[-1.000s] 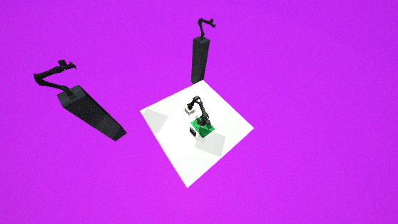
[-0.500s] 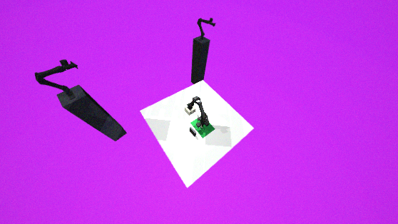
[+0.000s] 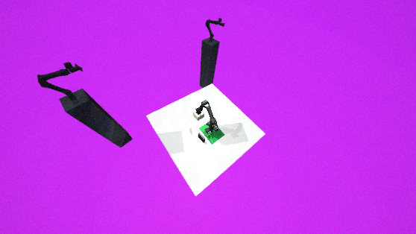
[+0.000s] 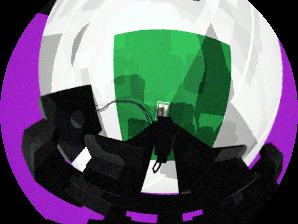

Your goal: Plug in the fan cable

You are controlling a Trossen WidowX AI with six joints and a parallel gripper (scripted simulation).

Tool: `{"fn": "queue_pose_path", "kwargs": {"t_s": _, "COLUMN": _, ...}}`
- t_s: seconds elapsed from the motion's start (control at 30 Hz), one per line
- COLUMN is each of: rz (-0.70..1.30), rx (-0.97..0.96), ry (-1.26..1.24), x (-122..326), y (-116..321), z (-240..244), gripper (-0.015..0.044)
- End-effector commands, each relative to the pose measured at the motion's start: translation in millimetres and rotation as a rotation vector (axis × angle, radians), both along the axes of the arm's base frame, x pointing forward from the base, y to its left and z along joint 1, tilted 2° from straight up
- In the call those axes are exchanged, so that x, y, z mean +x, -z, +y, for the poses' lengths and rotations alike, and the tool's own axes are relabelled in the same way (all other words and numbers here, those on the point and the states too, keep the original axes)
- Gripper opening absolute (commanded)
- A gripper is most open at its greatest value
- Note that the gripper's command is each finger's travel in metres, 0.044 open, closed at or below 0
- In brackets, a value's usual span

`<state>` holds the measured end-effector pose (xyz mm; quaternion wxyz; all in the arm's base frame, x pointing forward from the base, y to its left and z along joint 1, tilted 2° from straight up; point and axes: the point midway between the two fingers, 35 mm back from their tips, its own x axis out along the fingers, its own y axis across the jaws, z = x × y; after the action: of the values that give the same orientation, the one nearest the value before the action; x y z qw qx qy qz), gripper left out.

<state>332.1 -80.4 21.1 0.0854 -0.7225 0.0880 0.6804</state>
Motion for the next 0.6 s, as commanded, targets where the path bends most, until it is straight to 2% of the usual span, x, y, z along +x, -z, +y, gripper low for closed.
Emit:
{"fn": "queue_pose_path", "kwargs": {"t_s": 0.0, "rz": 0.0, "rx": 0.002, "ry": -0.007, "x": -1.7, "y": 0.3, "z": 0.7, "gripper": 0.0}}
{"fn": "queue_pose_path", "kwargs": {"t_s": 0.27, "rz": 0.0, "rx": 0.002, "ry": -0.007, "x": -2.9, "y": 0.5, "z": 1.1, "gripper": 0.0}}
{"fn": "queue_pose_path", "kwargs": {"t_s": 0.43, "rz": 0.0, "rx": 0.002, "ry": -0.008, "x": -2.0, "y": 22.6, "z": 1.3, "gripper": 0.0}}
{"fn": "queue_pose_path", "kwargs": {"t_s": 0.57, "rz": 0.0, "rx": 0.002, "ry": -0.008, "x": -2.0, "y": 22.6, "z": 1.3, "gripper": 0.0}}
